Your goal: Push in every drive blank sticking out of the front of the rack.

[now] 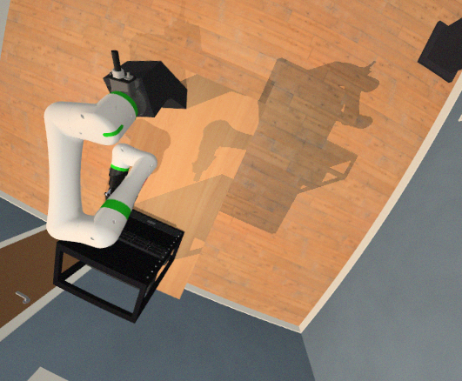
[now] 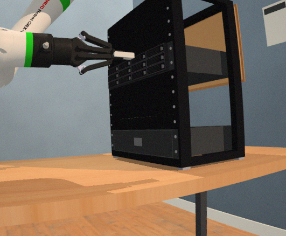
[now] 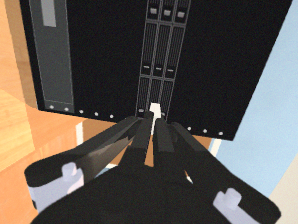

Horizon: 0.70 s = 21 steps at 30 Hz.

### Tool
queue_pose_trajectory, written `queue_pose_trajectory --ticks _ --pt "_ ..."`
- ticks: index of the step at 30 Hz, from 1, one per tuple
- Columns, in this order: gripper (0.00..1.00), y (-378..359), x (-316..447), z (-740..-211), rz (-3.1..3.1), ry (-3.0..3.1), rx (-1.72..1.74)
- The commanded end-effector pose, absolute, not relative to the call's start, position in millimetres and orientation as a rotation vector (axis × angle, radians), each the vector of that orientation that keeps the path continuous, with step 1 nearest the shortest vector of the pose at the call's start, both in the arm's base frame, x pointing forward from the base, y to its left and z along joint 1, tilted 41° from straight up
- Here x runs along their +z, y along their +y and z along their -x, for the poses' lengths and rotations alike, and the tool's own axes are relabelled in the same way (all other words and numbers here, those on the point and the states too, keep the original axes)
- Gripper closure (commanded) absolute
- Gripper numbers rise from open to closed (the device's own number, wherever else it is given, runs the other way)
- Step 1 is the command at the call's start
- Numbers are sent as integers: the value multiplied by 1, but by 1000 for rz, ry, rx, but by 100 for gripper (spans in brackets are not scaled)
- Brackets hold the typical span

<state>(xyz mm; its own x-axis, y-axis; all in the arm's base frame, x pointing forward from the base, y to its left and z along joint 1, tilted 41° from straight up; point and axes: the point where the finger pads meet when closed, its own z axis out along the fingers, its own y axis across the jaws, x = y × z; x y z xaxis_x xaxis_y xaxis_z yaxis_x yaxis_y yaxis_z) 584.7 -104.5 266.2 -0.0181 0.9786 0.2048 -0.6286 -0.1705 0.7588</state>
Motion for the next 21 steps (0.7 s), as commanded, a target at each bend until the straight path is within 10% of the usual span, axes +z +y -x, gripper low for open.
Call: queue_pose_trajectory --ticks 1,21 --pt "90 -107 277 -576 -847 555 1559" --pt "90 -114 309 -599 -847 555 1559"
